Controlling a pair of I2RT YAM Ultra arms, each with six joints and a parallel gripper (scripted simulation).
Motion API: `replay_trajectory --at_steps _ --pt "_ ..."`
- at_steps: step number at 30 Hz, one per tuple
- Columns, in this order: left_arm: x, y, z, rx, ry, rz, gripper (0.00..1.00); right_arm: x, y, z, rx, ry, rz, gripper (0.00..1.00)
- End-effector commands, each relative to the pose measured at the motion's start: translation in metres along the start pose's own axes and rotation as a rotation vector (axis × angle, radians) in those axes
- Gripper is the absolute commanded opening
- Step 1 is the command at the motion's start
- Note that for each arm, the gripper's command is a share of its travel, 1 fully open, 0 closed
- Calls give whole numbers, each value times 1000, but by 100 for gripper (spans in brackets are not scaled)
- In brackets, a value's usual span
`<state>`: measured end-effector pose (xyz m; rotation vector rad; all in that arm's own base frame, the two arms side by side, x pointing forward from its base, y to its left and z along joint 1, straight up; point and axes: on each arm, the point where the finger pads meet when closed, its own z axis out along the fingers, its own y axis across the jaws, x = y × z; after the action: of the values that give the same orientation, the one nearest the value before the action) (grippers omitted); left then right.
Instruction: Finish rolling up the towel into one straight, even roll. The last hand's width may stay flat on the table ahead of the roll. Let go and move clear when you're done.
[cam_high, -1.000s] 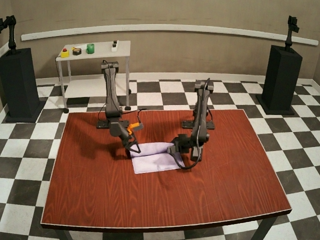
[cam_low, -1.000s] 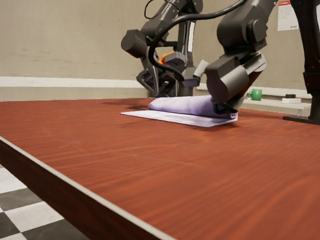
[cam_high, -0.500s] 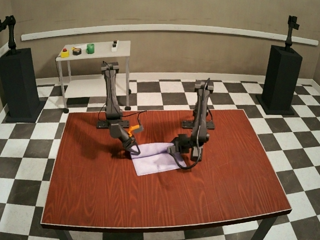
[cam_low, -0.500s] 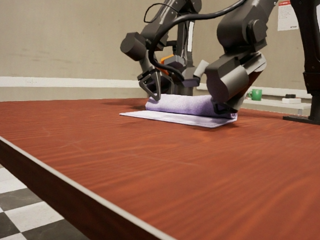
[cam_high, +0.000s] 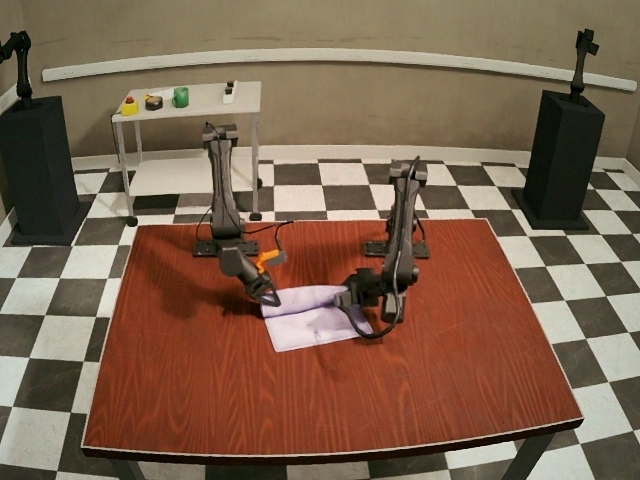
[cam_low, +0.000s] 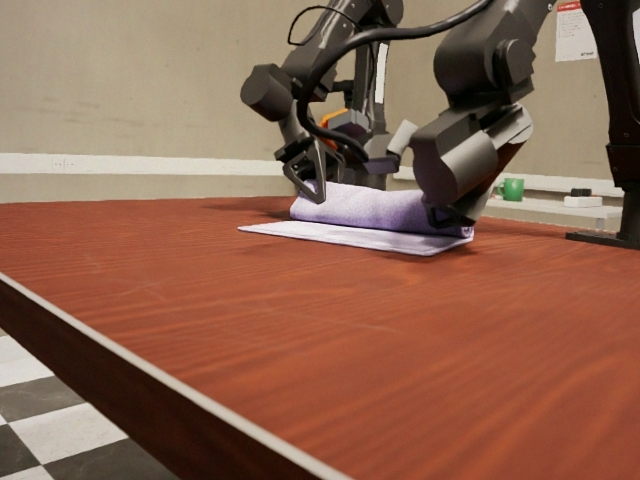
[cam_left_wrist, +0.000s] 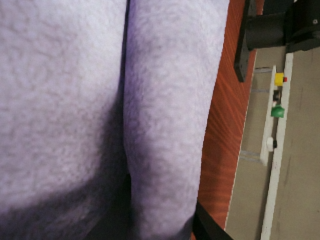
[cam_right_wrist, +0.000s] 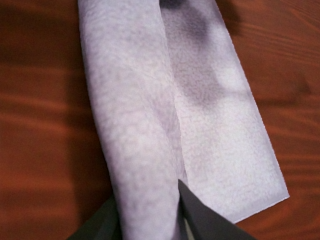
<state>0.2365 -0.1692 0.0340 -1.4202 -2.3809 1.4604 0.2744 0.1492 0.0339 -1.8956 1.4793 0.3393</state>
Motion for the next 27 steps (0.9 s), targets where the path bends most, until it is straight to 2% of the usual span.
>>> replay_trajectory --at_steps 1,14,16,18,22,27 --pt "-6 1 -5 1 -25 13 32 1 8 3 -15 -13 13 31" --pt "-11 -7 -11 1 -25 13 78 1 8 3 -15 -13 13 31" --pt "-11 -7 -11 1 -25 13 78 1 8 3 -15 -13 13 31" --pt "-11 -7 -12 1 -25 13 85 1 8 3 -15 -13 13 31" --pt "-11 -7 -21 1 -25 13 85 1 8 3 -29 -11 24 31" --pt "-10 -7 -47 1 -25 13 85 0 8 3 -82 -6 65 31"
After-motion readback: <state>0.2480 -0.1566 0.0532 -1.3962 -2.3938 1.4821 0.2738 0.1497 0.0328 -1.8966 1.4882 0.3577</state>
